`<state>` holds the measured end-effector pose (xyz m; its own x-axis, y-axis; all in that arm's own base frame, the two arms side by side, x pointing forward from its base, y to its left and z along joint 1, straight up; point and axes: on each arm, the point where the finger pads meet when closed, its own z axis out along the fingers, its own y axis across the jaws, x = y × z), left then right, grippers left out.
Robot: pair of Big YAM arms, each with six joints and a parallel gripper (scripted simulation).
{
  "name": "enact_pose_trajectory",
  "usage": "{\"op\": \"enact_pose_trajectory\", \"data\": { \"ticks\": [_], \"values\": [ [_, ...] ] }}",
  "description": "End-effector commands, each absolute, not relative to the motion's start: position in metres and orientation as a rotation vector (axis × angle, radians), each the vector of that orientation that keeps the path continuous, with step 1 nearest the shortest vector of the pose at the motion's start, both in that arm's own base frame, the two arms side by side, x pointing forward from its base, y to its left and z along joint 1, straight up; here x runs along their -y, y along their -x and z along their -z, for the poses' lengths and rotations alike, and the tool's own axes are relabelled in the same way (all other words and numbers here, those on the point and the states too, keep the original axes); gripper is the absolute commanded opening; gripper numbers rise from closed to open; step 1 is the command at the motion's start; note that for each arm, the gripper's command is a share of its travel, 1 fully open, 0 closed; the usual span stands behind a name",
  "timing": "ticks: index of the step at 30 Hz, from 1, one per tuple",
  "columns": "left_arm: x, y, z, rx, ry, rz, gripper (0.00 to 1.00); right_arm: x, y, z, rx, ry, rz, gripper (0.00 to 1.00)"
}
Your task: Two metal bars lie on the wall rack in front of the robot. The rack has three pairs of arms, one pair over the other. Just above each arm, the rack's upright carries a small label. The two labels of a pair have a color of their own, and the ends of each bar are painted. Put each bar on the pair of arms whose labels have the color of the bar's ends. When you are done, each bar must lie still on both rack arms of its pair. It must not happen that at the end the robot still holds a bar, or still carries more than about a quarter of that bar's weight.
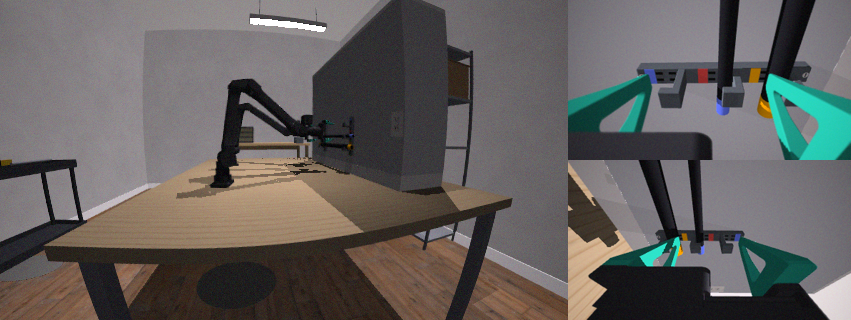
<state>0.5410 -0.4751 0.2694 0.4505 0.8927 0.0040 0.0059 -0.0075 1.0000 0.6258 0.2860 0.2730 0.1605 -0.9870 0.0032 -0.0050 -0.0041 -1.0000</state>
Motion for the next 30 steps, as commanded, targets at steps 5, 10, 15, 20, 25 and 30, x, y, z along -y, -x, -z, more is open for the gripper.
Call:
{"op": "enact_pose_trajectory", "data": {
  "ticks": [5, 10, 15, 20, 25, 30],
  "values": [
    [0.477, -0.556, -0.35, -0.843, -1.289, -0.862, 1.0, -0.285, -0.636, -0.343, -1.06, 1.185, 1.095, 1.0],
    [0.477, -0.556, -0.355, -0.843, -1.288, -0.862, 1.0, -0.285, -0.636, -0.348, -1.06, 1.186, 1.095, 1.0],
    [0.477, -0.556, -0.364, -0.842, -1.286, -0.862, 1.0, -0.285, -0.636, -0.356, -1.061, 1.186, 1.095, 1.0],
    [0.477, -0.555, -0.372, -0.842, -1.284, -0.862, 1.0, -0.284, -0.635, -0.365, -1.061, 1.186, 1.095, 1.0],
    [0.476, -0.555, -0.377, -0.842, -1.283, -0.862, 1.0, -0.284, -0.635, -0.37, -1.061, 1.186, 1.095, 1.0],
    [0.476, -0.555, -0.385, -0.842, -1.282, -0.862, 1.0, -0.284, -0.635, -0.378, -1.06, 1.184, 1.095, 1.0]
  ]
}}
